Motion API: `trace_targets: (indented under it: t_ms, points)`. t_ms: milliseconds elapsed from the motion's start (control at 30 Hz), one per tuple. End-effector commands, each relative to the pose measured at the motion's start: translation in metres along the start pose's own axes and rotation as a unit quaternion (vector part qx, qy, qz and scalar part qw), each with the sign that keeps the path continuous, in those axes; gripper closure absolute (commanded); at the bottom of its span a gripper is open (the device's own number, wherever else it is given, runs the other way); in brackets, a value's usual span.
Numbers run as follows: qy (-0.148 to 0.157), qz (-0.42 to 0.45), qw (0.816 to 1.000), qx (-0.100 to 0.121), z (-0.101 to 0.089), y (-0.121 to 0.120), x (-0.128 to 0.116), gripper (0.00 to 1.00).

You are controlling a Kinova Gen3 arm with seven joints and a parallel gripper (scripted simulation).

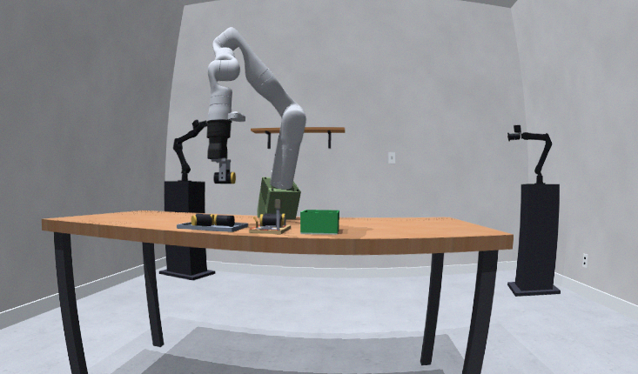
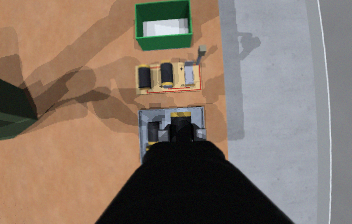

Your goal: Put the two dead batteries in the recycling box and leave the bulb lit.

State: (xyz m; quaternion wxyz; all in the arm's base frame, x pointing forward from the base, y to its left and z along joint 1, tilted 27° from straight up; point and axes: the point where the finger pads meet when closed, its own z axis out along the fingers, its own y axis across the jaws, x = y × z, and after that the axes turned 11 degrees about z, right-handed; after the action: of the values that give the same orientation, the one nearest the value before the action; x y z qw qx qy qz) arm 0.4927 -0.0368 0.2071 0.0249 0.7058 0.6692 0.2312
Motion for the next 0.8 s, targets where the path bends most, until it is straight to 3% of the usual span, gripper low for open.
trace_targets:
  t_ms: [0,267,333,567,767]
  points:
    - [-0.001,-0.004,1.000,0.000,-0.001,0.001,0.010,0.43]
    - [-0.001,-0.004,1.000,0.000,0.000,0.003,0.068,0.43]
    - [-0.001,-0.004,1.000,0.000,0.000,0.003,0.068,0.43]
    - [-0.001,-0.004,1.000,0.000,0.000,0.004,0.123,0.43]
    - [-0.001,-0.004,1.000,0.000,0.000,0.005,0.140,0.43]
